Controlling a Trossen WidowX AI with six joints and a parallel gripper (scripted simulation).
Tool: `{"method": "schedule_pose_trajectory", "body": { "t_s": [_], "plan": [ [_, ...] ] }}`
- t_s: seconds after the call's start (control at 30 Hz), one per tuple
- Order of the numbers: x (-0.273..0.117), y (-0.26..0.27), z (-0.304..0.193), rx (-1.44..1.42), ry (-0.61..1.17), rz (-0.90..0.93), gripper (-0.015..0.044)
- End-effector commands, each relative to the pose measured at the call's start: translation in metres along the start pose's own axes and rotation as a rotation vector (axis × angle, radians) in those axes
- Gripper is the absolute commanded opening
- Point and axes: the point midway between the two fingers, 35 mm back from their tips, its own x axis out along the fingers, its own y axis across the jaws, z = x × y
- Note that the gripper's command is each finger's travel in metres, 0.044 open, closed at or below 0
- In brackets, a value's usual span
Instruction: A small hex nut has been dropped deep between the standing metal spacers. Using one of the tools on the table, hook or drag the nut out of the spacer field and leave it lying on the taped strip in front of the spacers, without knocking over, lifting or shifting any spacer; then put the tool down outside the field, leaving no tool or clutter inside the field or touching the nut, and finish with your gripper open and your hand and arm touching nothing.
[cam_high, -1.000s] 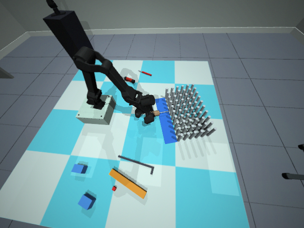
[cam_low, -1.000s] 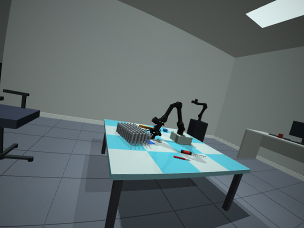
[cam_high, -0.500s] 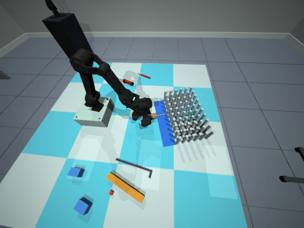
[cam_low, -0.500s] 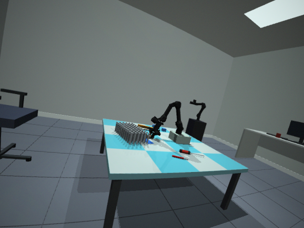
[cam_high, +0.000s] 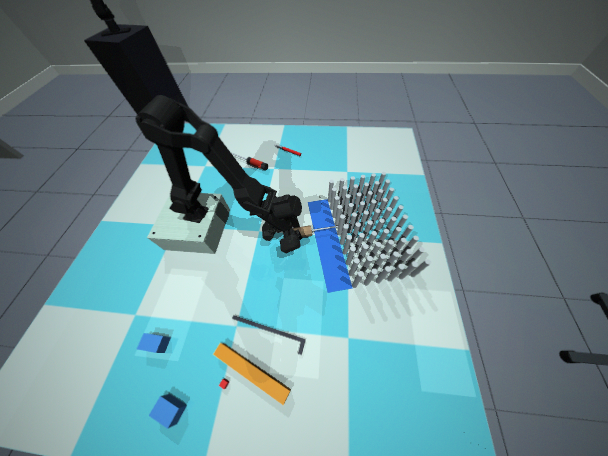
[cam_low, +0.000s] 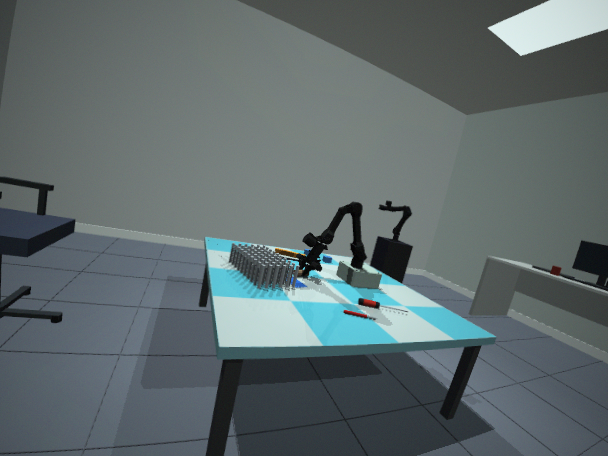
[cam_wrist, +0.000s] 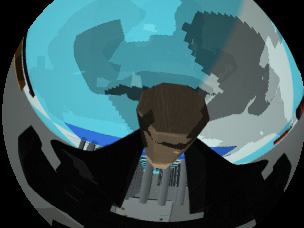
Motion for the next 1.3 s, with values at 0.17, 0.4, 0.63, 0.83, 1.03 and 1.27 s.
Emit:
{"method": "schedule_pose_trajectory", "body": {
  "t_s": [0.17,0.4,0.63,0.83,1.03,1.27],
  "plan": [
    [-0.003,0.0,0.004,-0.005,0.004,-0.003,0.0],
    [-0.005,0.0,0.008,-0.005,0.004,-0.003,0.0],
    [-0.007,0.0,0.012,-0.005,0.003,-0.003,0.0],
    [-0.009,0.0,0.015,-0.005,0.003,-0.003,0.0],
    [-0.01,0.0,0.019,-0.005,0.003,-0.003,0.0],
    [-0.013,0.0,0.023,-0.005,0.002,-0.003,0.0]
  ]
}}
